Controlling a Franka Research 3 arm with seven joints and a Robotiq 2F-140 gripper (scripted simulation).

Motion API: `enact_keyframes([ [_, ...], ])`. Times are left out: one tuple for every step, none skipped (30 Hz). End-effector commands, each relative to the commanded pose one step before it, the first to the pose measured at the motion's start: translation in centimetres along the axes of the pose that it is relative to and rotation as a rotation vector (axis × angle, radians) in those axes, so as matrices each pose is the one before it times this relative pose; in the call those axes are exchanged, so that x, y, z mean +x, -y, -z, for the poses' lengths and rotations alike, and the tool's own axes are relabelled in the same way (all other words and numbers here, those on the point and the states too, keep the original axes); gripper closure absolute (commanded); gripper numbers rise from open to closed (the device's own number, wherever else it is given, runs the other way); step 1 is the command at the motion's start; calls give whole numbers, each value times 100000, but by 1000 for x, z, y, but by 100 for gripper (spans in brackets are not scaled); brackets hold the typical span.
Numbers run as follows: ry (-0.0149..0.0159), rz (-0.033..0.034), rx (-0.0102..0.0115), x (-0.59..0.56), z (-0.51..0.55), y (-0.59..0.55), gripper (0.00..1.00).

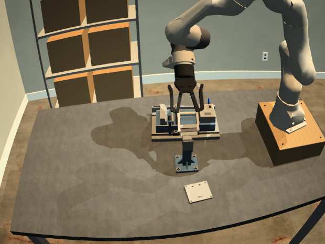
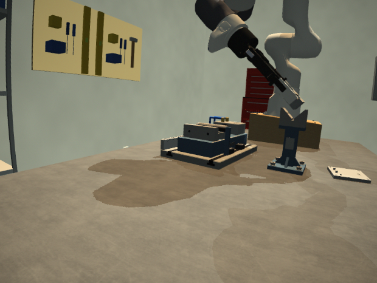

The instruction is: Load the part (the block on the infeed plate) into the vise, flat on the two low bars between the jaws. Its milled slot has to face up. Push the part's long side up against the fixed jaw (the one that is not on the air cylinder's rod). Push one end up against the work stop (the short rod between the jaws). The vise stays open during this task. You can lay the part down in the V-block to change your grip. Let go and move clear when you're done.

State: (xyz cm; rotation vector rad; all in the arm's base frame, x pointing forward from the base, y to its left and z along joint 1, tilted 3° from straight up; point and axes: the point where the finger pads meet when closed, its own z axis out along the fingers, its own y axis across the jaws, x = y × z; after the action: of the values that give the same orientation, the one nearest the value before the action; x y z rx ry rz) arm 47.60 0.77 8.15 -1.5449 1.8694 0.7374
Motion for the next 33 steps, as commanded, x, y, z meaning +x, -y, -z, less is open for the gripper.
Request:
enact_keyframes([
  [91,1959,734,65,-80,270,100],
  [0,0,0,73,-73,0,100],
  [0,0,0,72,-72,0,100],
  [0,0,0,71,-71,0,100],
  [0,0,0,69,-69,0,100],
  [0,0,0,68,-68,0,100],
  [0,0,0,66,-66,0,100],
  [0,0,0,65,-65,0,100],
  [0,0,0,63,-63,0,100],
  [0,0,0,61,-61,0,100],
  [0,0,0,59,-59,0,100],
  [0,0,0,58,-58,0,100],
  [0,0,0,56,-56,0,100],
  [0,0,0,54,-54,0,100],
  [0,0,0,52,-52,0,100],
  [0,0,0,50,-50,0,100],
  [0,0,0,0,0,0,100],
  [0,0,0,0,0,0,100],
  [0,0,0,48,-48,0,100],
  [0,0,0,46,-46,0,100],
  [0,0,0,44,-44,0,100],
  [0,0,0,42,-42,0,100],
  [0,0,0,40,-40,0,100],
  [0,0,0,38,-38,0,100],
  [0,0,0,36,-36,0,100],
  [0,0,0,33,-34,0,100],
  [0,0,0,31,-32,0,100],
  [0,0,0,29,-29,0,100],
  [0,0,0,27,-27,0,100],
  [0,0,0,25,-26,0,100],
  [0,0,0,24,-24,0,100],
  [0,0,0,22,-22,0,100],
  [0,0,0,20,-20,0,100],
])
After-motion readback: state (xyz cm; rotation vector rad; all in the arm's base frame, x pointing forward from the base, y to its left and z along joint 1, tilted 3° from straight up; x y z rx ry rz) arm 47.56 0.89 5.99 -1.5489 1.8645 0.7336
